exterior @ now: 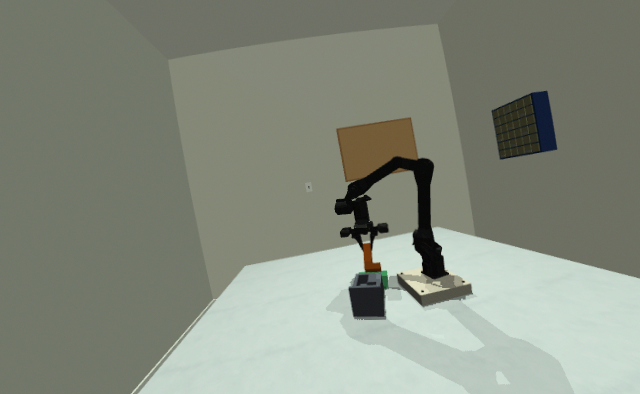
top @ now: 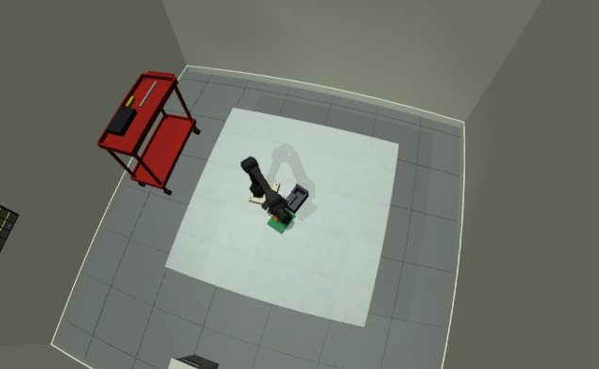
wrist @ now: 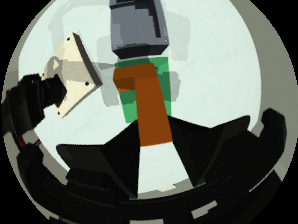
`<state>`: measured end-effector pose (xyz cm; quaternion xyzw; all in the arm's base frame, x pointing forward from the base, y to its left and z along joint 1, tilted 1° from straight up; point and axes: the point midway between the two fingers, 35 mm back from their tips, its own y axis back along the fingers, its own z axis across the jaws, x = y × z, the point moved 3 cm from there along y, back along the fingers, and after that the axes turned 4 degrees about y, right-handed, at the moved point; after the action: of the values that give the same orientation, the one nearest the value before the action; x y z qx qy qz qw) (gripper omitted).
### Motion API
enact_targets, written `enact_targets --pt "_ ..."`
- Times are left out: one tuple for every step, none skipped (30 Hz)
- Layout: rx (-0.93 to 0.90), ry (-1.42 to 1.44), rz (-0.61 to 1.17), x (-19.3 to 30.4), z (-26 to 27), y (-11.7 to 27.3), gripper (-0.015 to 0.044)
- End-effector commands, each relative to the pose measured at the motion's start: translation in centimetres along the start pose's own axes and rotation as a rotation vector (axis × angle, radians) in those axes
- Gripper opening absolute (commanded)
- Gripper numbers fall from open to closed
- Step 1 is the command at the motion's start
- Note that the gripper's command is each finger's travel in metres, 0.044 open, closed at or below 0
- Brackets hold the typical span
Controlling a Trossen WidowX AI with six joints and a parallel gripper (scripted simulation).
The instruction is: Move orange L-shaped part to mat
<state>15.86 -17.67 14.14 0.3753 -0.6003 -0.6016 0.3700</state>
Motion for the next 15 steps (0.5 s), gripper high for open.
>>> enact_targets --pt "-0.003 0.004 0.002 0.0 0.0 -0.7 0.0000" --pt "-0.003 0.004 0.002 0.0 0.0 -0.8 0.0000" --pt "-0.003 0.004 0.002 0.0 0.0 -1.0 0.0000" --pt "-0.003 0.004 0.002 0.0 0.0 -1.2 0.0000" --pt "-0.003 0.004 0.002 0.0 0.0 -1.3 0.0000" --pt "-0.003 0.004 0.002 0.0 0.0 -1.5 0.0000" --pt "-0.003 0.004 0.002 0.0 0.0 -1.6 0.0000" --pt "-0.003 0.004 0.002 0.0 0.0 -1.8 0.0000" --pt "-0.003 0.004 0.002 0.0 0.0 -1.9 0.0000" --pt "-0.003 0.004 0.002 0.0 0.0 -2.1 0.0000" --pt "-0.003 0.004 0.002 0.0 0.0 -2.2 0.0000" --pt "-0.003 0.004 0.002 0.0 0.0 -2.4 0.0000" --pt "-0.003 0.004 0.002 0.0 0.0 -2.6 0.0000" --pt "-0.003 0.004 0.002 0.0 0.0 -2.7 0.0000" --pt "-0.003 0.004 0.002 0.0 0.0 -2.9 0.0000"
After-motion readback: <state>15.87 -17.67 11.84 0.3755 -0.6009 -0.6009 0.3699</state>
